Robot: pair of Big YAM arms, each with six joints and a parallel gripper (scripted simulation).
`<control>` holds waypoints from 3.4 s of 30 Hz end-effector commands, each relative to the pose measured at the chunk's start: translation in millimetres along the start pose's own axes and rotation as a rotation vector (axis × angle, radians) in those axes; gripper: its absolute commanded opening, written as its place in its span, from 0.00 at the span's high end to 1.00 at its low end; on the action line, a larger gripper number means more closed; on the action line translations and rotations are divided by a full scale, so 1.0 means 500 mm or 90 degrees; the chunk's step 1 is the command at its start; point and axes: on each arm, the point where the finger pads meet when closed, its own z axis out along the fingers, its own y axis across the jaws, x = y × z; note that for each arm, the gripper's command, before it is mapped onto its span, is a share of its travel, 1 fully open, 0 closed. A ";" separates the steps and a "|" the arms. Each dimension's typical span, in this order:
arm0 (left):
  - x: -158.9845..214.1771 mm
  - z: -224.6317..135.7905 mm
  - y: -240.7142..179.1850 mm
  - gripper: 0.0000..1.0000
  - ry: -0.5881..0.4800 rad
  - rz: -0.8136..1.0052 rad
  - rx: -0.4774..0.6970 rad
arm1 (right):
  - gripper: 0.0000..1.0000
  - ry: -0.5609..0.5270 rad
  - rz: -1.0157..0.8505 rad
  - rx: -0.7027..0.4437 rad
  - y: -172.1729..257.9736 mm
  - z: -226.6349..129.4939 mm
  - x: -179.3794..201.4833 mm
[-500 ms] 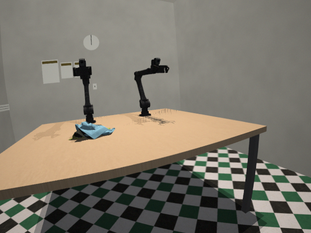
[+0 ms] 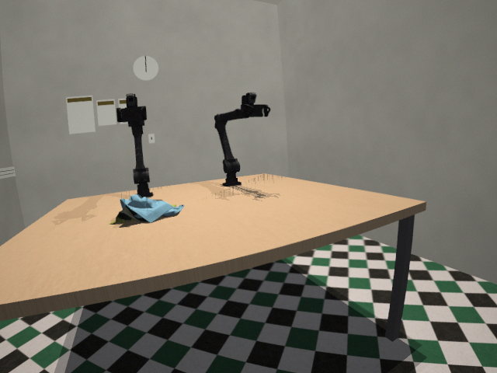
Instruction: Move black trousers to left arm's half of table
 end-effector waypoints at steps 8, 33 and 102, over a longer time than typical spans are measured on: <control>-0.085 -0.027 0.077 0.08 0.027 0.005 -0.049 | 0.00 -0.041 -0.004 -0.004 0.002 -0.008 -0.069; 0.025 -0.259 0.297 0.08 0.423 -0.075 -0.216 | 0.00 -0.041 -0.004 -0.004 0.002 -0.008 -0.069; 0.129 -0.318 0.315 0.08 0.564 -0.117 -0.235 | 0.40 0.737 -0.118 -0.045 -0.081 -0.065 0.658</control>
